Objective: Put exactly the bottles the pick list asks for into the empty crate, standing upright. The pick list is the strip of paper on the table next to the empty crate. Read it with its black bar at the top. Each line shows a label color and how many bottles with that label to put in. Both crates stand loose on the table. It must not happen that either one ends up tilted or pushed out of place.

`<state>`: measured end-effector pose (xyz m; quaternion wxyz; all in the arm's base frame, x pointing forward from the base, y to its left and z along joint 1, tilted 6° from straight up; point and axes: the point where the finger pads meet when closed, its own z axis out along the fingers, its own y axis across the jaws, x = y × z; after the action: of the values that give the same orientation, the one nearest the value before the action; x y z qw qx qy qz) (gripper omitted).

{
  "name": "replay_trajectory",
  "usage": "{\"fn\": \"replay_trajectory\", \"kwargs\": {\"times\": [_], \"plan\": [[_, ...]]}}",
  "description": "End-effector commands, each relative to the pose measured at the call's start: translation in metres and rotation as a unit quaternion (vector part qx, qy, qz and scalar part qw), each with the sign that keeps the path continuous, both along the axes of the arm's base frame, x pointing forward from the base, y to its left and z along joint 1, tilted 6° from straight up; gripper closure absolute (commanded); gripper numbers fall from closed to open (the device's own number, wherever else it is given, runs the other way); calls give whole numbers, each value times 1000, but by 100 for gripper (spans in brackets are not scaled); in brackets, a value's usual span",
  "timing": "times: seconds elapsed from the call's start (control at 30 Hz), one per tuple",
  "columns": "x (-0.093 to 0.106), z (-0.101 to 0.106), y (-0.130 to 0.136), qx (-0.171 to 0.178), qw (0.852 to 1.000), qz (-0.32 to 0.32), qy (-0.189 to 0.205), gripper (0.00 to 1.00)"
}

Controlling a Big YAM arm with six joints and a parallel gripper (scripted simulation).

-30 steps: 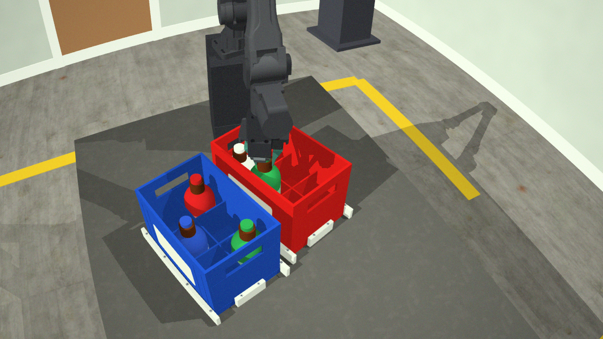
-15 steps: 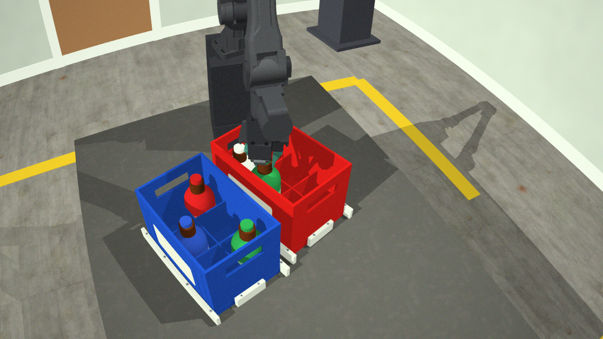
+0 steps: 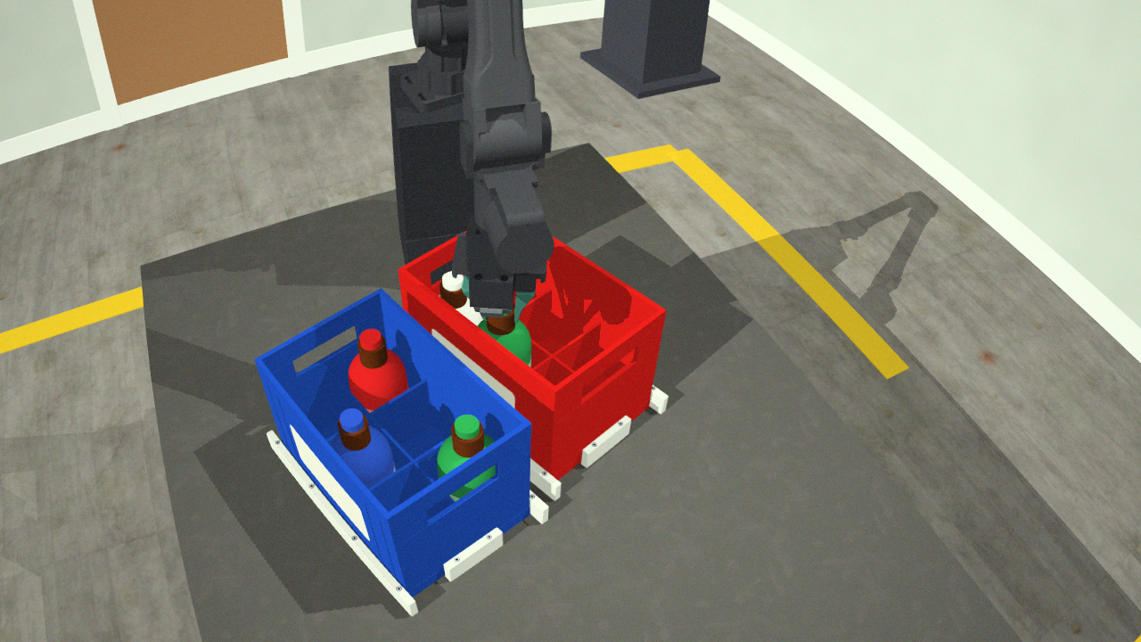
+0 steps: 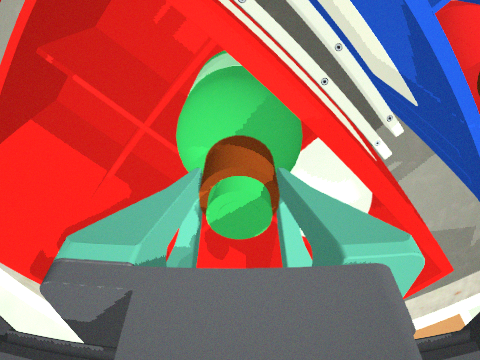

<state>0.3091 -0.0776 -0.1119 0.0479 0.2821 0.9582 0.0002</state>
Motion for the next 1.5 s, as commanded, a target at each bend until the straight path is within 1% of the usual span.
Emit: {"fn": "replay_trajectory", "kwargs": {"times": [0.0,0.07,0.17,0.3,0.43,0.47,0.5,0.6,0.73,0.87,1.0,1.03,1.13,1.3,1.33,1.43,1.47], "plan": [[22,6,0,-6,1000,4,-24,100],[20,2,0,-5,1000,4,-19,100],[25,7,-1,-7,1000,4,-28,100],[20,-1,0,-5,1000,4,-19,100],[23,1,0,-6,1000,4,-25,100],[25,6,-1,-7,1000,4,-29,100],[26,5,-1,-7,999,4,-31,100],[20,-5,0,-5,1000,4,-19,100],[25,0,-1,-7,1000,4,-28,100],[21,-9,0,-5,1000,4,-19,100],[23,-6,0,-6,1000,4,-24,100],[27,-2,-1,-7,999,4,-31,100],[23,-7,0,-5,1000,3,-23,100],[23,-7,0,-6,1000,3,-23,100],[24,-7,0,-6,1000,3,-24,39],[24,-8,0,-6,1000,3,-24,39],[21,-9,1,-5,1000,3,-22,39]]}}
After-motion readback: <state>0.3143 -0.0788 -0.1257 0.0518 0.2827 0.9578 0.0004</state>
